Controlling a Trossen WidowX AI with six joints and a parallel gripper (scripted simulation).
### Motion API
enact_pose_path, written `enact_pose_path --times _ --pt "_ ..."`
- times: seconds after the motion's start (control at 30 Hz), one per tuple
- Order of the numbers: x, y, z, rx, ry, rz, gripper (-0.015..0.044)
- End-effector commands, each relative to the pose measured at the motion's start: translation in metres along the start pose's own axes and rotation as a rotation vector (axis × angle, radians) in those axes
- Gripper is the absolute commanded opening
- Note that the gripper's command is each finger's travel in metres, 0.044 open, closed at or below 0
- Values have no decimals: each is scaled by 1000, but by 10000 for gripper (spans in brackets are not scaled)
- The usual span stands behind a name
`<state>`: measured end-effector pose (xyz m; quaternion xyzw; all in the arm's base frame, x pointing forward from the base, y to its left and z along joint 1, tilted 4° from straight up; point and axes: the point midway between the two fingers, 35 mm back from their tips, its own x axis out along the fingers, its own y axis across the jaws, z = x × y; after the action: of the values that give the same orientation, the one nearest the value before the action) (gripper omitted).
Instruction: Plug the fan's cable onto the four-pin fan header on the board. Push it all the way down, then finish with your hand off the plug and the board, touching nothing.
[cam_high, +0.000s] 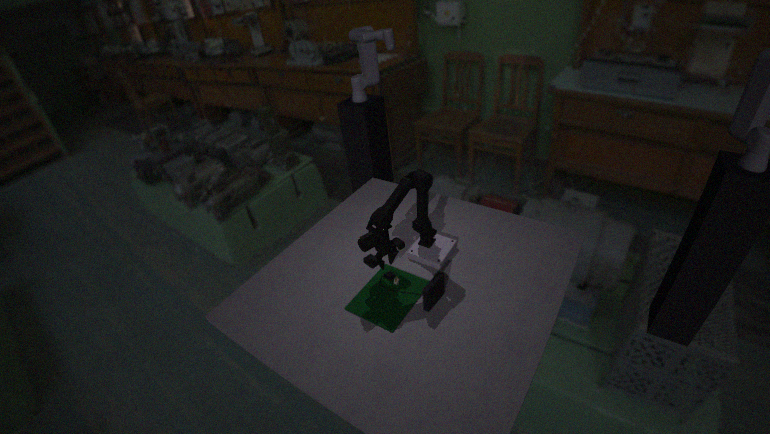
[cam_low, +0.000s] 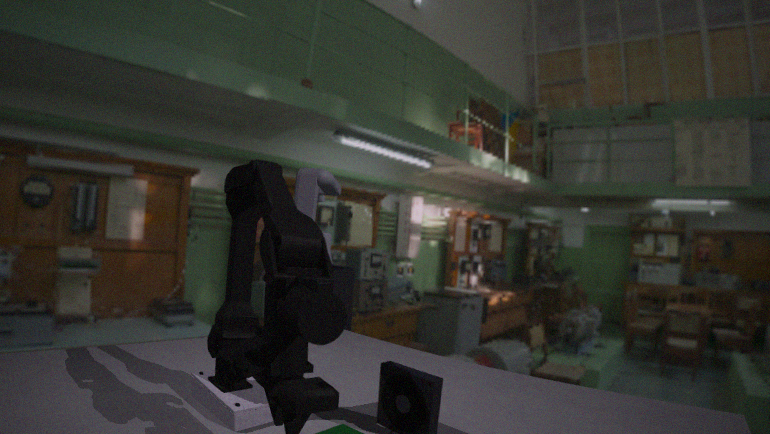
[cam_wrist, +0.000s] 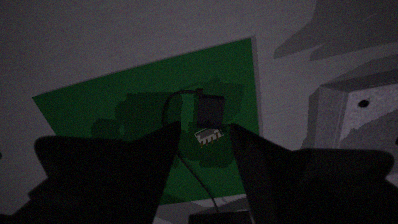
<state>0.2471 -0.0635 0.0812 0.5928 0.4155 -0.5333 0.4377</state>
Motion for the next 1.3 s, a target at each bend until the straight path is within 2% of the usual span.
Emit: enact_pose_path --times 0.0,0.47,0.77,1.27 --pt "1 -1 0 0 0 -2 205" --pt "1 -1 0 0 0 -2 205" --pt "1 -1 0 0 0 -2 440" --pt "1 -1 0 0 0 -2 440"
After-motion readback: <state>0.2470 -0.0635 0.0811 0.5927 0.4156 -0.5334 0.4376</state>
